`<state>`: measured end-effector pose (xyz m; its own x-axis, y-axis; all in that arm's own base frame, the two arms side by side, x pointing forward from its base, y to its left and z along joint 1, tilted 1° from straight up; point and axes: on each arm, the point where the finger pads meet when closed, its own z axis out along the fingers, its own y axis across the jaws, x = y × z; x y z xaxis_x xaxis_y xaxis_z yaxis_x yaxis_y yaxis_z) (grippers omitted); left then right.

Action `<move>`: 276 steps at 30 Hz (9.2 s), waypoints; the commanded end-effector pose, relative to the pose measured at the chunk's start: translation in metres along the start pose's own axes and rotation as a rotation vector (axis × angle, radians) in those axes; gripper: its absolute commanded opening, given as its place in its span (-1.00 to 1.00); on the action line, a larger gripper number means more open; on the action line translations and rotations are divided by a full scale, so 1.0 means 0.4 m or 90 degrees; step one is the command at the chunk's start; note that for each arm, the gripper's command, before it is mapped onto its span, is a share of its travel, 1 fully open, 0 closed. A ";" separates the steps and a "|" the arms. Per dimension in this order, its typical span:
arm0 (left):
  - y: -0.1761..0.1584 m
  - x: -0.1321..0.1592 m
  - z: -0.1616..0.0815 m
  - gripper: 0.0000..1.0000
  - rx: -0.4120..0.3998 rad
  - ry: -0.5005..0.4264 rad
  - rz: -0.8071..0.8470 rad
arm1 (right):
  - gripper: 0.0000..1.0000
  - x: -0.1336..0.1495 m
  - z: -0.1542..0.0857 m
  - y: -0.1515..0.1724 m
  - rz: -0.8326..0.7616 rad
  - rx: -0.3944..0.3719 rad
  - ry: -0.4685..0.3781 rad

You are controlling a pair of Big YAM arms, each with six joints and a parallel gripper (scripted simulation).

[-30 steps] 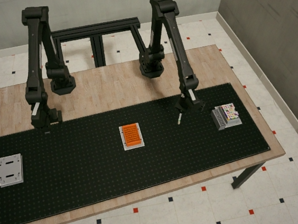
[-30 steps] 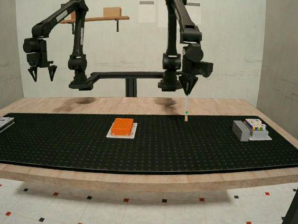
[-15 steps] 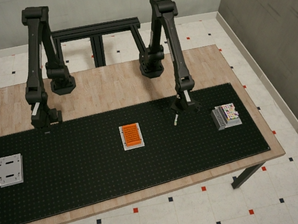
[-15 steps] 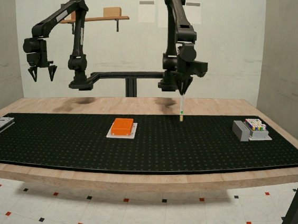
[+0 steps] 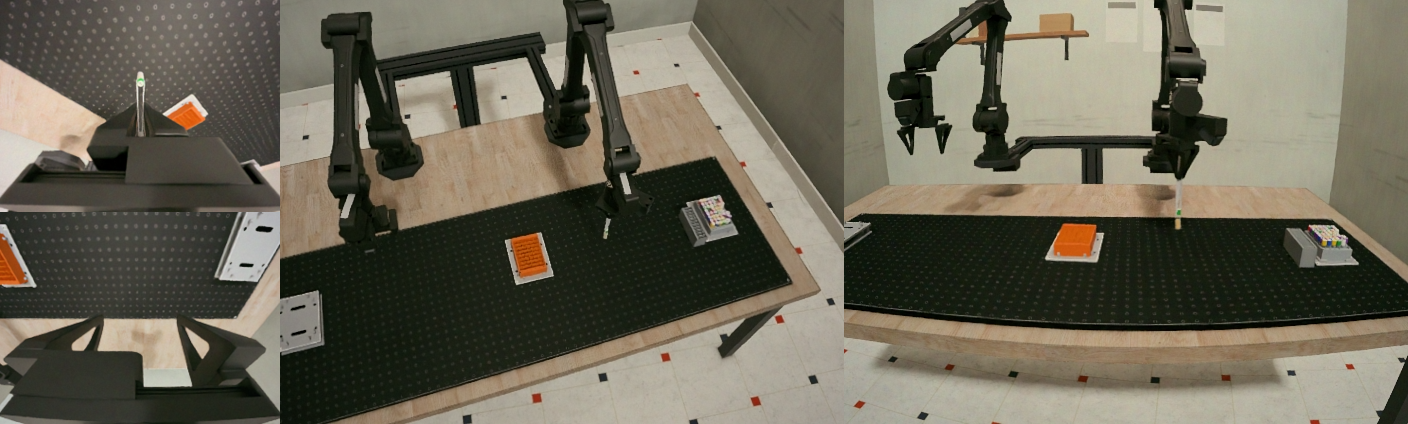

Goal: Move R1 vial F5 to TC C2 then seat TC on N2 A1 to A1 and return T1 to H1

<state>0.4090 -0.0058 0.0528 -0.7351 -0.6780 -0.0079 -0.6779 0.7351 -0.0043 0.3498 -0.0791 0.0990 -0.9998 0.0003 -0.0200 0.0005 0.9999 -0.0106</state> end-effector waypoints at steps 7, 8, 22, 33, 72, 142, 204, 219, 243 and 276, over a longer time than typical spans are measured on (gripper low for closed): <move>-0.069 -0.011 -0.065 -0.82 0.033 -0.036 -0.004 | 1.00 -0.001 -0.001 0.001 -0.005 -0.003 0.009; -0.074 -0.010 -0.067 -0.82 0.034 -0.037 -0.004 | 1.00 -0.001 -0.001 0.001 -0.005 -0.003 0.009; -0.117 0.022 -0.058 -0.82 0.032 -0.032 -0.004 | 1.00 -0.001 -0.001 0.001 -0.005 -0.003 0.009; -0.148 0.059 -0.035 -0.82 0.020 -0.020 -0.004 | 1.00 -0.001 -0.001 0.001 -0.005 -0.003 0.009; -0.251 0.159 -0.039 -0.82 0.021 -0.015 -0.004 | 1.00 -0.001 -0.001 0.001 -0.005 -0.003 0.009; -0.444 0.345 -0.030 -0.82 0.019 -0.009 -0.004 | 1.00 -0.001 -0.001 0.001 -0.005 -0.003 0.009; -0.526 0.398 -0.068 -0.82 0.036 -0.021 -0.013 | 1.00 -0.001 -0.001 0.001 -0.005 -0.003 0.009; -0.524 0.398 -0.053 -0.82 0.027 -0.019 -0.012 | 1.00 -0.001 -0.001 0.001 -0.005 -0.003 0.009; -0.490 0.406 0.002 -0.82 0.008 -0.014 -0.012 | 1.00 -0.001 -0.001 0.001 -0.005 -0.003 0.009; -0.493 0.404 0.009 -0.82 0.013 -0.016 -0.013 | 1.00 -0.001 -0.001 0.001 -0.005 -0.003 0.009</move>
<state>0.4113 -0.2575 0.0459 -0.7325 -0.6804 -0.0220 -0.6806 0.7326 0.0017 0.3498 -0.0791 0.0990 -0.9998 0.0003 -0.0200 0.0005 0.9999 -0.0106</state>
